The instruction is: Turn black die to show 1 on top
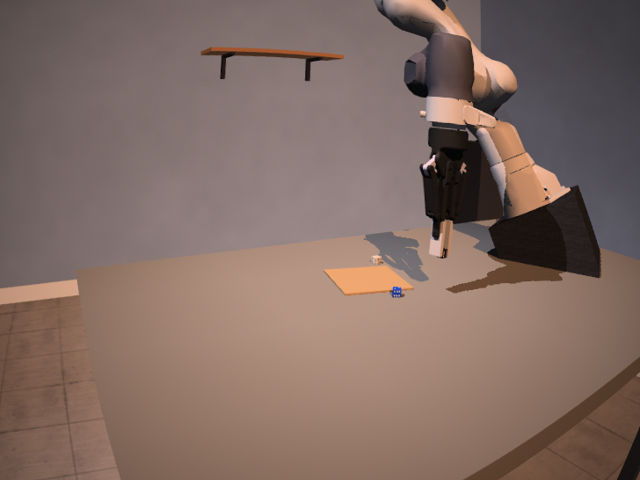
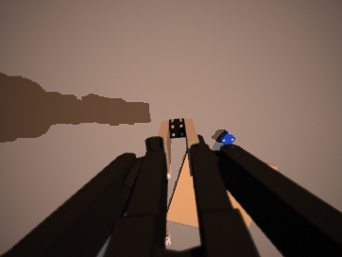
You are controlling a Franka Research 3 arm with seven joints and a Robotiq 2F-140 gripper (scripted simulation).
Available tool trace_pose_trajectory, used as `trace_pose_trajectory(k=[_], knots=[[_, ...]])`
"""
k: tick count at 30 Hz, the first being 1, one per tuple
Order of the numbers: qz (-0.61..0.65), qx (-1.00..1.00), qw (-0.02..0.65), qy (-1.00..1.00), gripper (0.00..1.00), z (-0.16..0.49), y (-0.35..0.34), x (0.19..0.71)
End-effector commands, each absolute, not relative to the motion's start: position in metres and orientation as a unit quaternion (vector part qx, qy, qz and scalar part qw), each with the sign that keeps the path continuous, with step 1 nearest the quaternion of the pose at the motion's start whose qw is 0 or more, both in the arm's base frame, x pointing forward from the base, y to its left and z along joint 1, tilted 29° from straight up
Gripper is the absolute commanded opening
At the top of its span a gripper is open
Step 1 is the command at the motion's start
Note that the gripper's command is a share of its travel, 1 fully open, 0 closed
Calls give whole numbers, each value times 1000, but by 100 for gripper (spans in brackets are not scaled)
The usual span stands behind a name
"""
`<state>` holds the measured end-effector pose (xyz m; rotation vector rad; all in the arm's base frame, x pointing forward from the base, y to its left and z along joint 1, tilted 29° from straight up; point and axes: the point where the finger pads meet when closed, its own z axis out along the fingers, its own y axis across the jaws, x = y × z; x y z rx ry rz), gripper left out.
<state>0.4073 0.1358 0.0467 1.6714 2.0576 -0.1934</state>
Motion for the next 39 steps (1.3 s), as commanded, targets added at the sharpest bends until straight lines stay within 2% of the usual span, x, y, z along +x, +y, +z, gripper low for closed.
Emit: trace_pose_trajectory(k=[1,18,39], knots=[[-87,589,233,769,7,62,140,397],[-85,596,233,764,7,68,143,396],[-30,754,244,609,7,74,135,406]])
